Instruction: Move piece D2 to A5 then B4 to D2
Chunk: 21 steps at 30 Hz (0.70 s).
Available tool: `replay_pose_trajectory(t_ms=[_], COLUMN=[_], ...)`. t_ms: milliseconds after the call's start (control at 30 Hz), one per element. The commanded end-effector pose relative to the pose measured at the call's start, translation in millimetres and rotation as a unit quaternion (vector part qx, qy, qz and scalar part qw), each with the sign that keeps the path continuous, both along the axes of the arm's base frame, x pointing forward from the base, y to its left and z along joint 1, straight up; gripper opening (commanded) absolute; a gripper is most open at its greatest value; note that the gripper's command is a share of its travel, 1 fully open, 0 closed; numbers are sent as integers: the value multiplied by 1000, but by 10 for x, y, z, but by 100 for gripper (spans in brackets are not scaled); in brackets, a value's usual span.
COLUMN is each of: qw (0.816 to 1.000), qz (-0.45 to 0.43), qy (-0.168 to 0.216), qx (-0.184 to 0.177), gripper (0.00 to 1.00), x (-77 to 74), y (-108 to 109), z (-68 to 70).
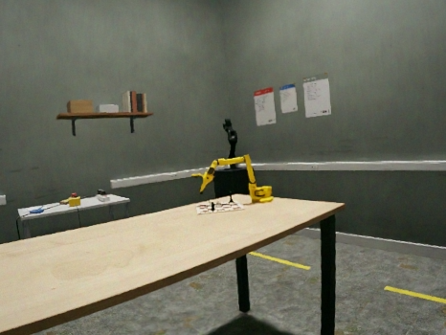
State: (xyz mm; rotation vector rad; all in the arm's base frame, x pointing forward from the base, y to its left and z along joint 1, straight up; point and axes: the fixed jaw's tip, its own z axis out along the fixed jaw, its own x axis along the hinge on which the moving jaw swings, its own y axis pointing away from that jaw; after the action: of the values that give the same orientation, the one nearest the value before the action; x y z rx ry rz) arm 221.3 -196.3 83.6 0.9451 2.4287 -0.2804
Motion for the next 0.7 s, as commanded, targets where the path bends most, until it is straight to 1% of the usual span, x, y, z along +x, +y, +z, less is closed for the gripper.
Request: replay_pose_trajectory(t_ms=[0,133,600,667], qw=[1000,1000,1000,1000], qz=[-5,-5,-5,-5], qy=[2,2,2,2], qx=[2,2,2,2], gripper=[0,0,0,0], x=[-30,-30,-25,-25], y=[-18,-18,-24,-24], z=[-63,-90,-365,-365])
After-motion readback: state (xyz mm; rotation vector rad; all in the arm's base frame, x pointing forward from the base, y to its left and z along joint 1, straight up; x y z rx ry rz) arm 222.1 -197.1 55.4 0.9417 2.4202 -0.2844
